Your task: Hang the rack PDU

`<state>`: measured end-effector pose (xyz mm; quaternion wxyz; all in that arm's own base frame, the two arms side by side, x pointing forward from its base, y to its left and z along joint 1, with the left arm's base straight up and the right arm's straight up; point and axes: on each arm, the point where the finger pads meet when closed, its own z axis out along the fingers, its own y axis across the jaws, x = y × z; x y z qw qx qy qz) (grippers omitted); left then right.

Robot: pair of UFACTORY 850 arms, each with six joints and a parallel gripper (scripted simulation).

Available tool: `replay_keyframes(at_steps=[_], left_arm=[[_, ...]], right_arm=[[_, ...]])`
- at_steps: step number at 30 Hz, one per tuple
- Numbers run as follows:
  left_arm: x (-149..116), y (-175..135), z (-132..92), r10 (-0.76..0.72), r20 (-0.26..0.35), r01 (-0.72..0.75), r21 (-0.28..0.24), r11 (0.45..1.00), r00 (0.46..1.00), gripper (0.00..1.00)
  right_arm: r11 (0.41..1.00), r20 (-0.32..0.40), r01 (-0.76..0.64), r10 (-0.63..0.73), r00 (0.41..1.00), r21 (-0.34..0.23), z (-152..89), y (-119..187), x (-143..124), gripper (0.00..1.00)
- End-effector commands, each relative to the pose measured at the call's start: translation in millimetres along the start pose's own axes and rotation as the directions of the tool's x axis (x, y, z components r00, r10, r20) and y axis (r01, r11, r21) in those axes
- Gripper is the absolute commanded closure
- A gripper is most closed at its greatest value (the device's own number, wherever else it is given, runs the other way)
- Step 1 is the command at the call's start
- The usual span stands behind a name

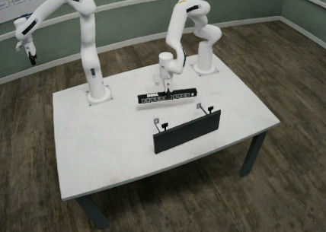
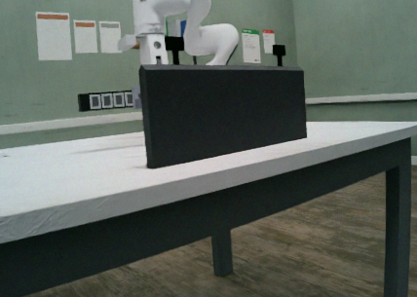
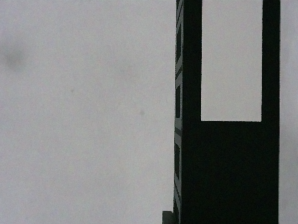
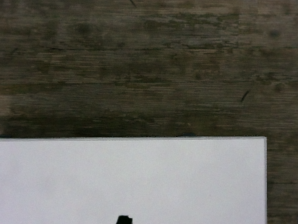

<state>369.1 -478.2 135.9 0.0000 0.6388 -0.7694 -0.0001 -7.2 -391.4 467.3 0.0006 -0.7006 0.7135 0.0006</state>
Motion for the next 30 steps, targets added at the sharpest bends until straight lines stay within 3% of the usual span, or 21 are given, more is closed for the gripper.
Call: replay_keyframes(at_steps=[1, 14, 24, 30], left_arm=[[1, -1, -1, 0.0, -0.001, 0.0, 0.002, 1.0, 1.0, 1.0], [1, -3, -12, 0.0, -0.001, 0.0, 0.002, 1.0, 1.0, 1.0], [1, -7, -37, 0.0, -0.001, 0.0, 0.002, 1.0, 1.0, 1.0], [1, -12, -62, 0.0, -0.001, 0.0, 0.002, 1.0, 1.0, 1.0]], right_arm=[[1.0, -0.002, 0.0, 0.0, 1.0, 0.0, -1, 0, 0, 0.0], [1.0, -0.002, 0.0, 0.0, 1.0, 0.0, -1, 0, 0, 0.0], [1.0, -0.002, 0.0, 0.0, 1.0, 0.0, -1, 0, 0, 0.0], [1.0, -0.002, 0.0, 0.0, 1.0, 0.0, -1, 0, 0, 0.0]])
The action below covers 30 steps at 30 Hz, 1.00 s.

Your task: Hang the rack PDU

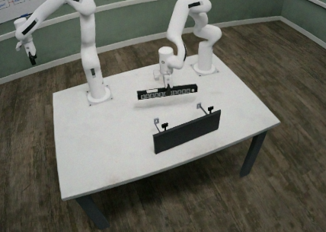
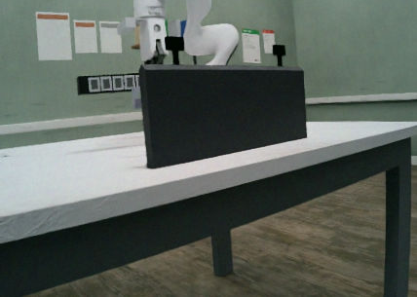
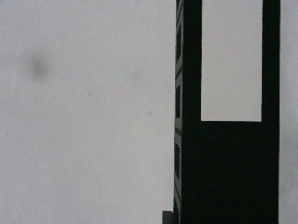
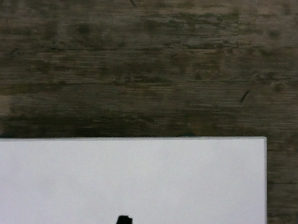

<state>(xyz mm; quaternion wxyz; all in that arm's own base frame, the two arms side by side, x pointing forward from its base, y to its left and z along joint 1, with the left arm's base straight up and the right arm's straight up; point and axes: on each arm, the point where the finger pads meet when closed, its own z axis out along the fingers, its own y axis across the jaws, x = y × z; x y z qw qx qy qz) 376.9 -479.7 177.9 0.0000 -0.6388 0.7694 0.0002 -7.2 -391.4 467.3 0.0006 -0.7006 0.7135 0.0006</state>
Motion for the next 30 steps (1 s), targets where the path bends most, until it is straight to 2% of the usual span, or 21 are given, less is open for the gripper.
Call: replay_keyframes(at_steps=[1, 9, 11, 21, 30], left_arm=[[1, -5, -25, 0.0, -0.002, 0.0, 0.002, 1.0, 1.0, 1.0], [1, -12, -64, 0.0, -0.002, 0.0, 0.002, 1.0, 1.0, 1.0], [1, -12, -64, 0.0, -0.002, 0.0, 0.002, 1.0, 1.0, 1.0], [1, -21, -107, 0.0, -0.002, 0.0, 0.002, 1.0, 1.0, 1.0], [0, -24, -127, 0.0, -0.002, 0.0, 0.002, 1.0, 1.0, 1.0]], right_arm=[[1.0, -0.002, 0.0, 0.0, 1.0, 0.0, -1, 0, 0, 0.0], [1.0, -0.002, 0.0, 0.0, 1.0, 0.0, -1, 0, 0, 0.0], [1.0, -0.002, 0.0, 0.0, 1.0, 0.0, -1, 0, 0, 0.0], [1.0, -0.002, 0.0, 0.0, 1.0, 0.0, -1, 0, 0, 0.0], [1.0, -0.002, 0.0, 0.0, 1.0, 0.0, -1, 0, 0, 0.0]])
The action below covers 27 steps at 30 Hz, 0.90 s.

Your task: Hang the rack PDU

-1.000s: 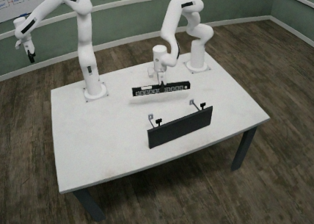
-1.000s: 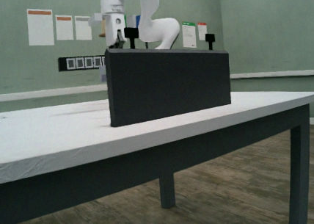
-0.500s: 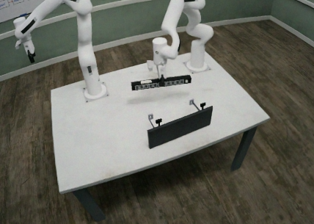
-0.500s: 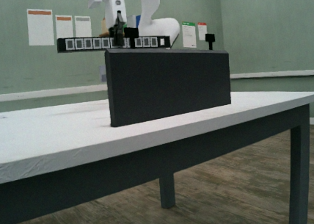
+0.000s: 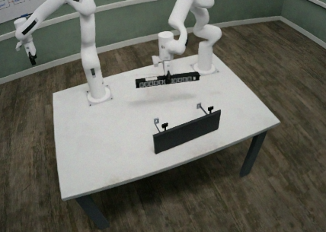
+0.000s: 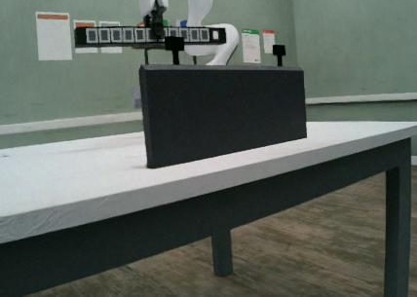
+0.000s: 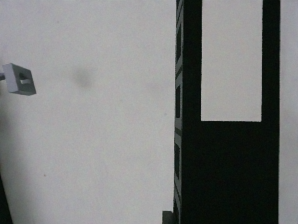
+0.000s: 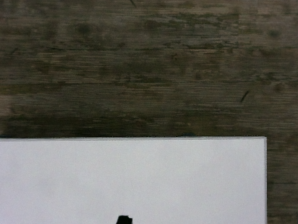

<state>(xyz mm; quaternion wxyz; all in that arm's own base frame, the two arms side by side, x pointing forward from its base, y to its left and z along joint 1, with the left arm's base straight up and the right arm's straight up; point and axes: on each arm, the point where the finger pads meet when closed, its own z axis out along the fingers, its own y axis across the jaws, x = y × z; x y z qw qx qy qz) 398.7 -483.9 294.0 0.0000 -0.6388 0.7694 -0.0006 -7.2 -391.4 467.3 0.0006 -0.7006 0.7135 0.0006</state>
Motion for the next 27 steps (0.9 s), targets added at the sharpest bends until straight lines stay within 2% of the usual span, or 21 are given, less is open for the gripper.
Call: replay_keyframes(at_steps=[1, 8, 20, 27], left_arm=[[0, -3, -13, 0.0, -0.001, 0.0, 0.001, 1.0, 1.0, 1.0], [0, -4, -22, 0.0, -0.001, 0.0, 0.001, 1.0, 1.0, 1.0], [0, -5, -23, 0.005, -0.001, -0.005, 0.001, 1.0, 1.0, 1.0], [0, -5, -23, 0.129, 0.0, -0.129, 0.001, 0.992, 0.992, 1.0]], right_arm=[[1.0, -0.002, 0.0, 0.0, 1.0, 0.0, -1, 0, 0, 0.0], [1.0, -0.002, 0.0, 0.0, 1.0, 0.0, -1, 0, 0, 0.0], [1.0, -0.002, 0.0, 0.0, 1.0, 0.0, -1, 0, 0, 0.0], [1.0, -0.002, 0.0, 0.0, 1.0, 0.0, -1, 0, 0, 0.0]])
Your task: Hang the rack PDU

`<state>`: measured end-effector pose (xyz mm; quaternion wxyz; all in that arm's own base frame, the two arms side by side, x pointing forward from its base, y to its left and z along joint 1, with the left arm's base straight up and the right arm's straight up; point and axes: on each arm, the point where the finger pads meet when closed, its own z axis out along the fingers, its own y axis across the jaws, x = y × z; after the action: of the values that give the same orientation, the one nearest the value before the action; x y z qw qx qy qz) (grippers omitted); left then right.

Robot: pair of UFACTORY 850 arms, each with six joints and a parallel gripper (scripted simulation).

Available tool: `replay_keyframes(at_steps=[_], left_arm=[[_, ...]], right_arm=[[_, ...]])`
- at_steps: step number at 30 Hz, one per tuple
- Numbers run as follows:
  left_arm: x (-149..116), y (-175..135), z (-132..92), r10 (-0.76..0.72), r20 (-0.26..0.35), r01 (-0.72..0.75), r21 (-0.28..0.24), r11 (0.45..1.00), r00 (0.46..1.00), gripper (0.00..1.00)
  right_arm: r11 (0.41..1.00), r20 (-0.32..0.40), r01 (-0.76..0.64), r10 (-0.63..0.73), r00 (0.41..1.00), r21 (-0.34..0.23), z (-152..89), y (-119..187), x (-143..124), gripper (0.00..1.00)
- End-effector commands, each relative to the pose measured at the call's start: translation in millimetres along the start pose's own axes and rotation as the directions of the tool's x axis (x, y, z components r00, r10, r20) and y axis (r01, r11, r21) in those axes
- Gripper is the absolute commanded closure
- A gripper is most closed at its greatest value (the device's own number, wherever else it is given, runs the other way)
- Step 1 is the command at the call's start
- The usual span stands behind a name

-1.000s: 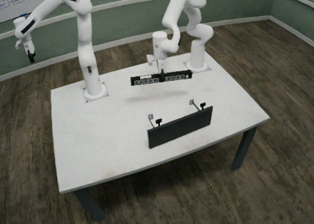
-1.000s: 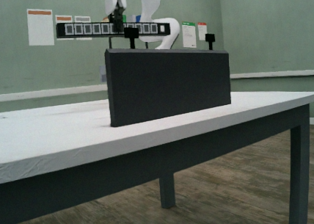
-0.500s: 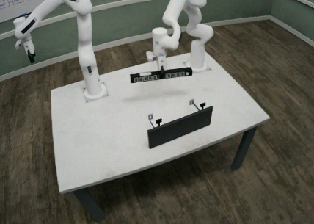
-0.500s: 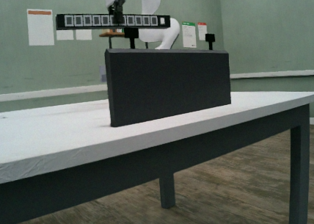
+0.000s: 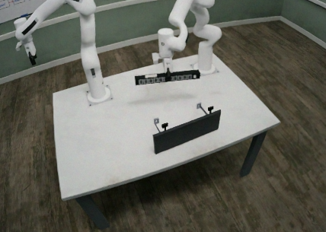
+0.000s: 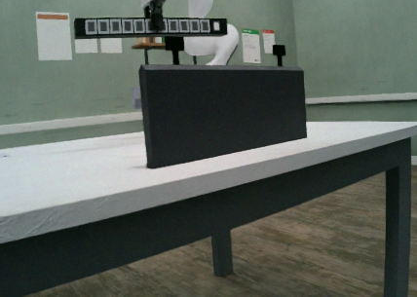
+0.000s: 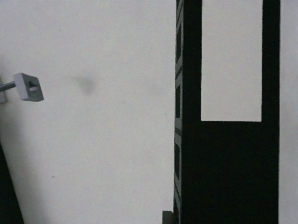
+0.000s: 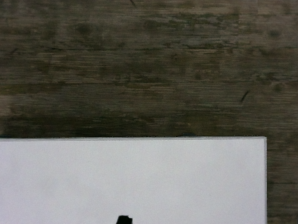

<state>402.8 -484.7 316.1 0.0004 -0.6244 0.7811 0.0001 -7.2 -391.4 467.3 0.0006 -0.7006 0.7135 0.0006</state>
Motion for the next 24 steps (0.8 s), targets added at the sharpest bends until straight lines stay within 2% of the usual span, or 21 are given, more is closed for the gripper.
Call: replay_keyframes(at_steps=[1, 7, 15, 19, 24], left_arm=[[0.4, -0.5, -1.2, 0.124, -0.002, -0.124, 0.002, 0.992, 0.992, 1.0], [0.4, -0.5, -1.2, 0.276, -0.001, -0.276, 0.002, 0.961, 0.961, 1.0], [0.4, -0.5, -1.2, 0.548, -0.001, -0.548, 0.002, 0.836, 0.836, 1.0], [0.4, -0.5, -1.2, 0.612, -0.001, -0.612, 0.002, 0.791, 0.791, 1.0], [0.4, -0.5, -1.2, 0.628, -0.001, -0.628, 0.002, 0.778, 0.778, 1.0]], right_arm=[[1.0, -0.002, 0.0, 0.0, 1.0, 0.0, -0.7, 0.0, 0.4, 0.0], [1.0, -0.002, 0.0, 0.0, 1.0, 0.0, -0.7, 0.0, 0.4, 0.0], [1.0, -0.002, 0.0, 0.0, 1.0, 0.0, -0.7, 0.0, 0.4, 0.0], [1.0, -0.002, 0.0, 0.0, 1.0, 0.0, -0.7, 0.0, 0.4, 0.0], [1.0, -0.002, 0.0, 0.0, 1.0, 0.0, -0.7, 0.0, 0.4, 0.0]])
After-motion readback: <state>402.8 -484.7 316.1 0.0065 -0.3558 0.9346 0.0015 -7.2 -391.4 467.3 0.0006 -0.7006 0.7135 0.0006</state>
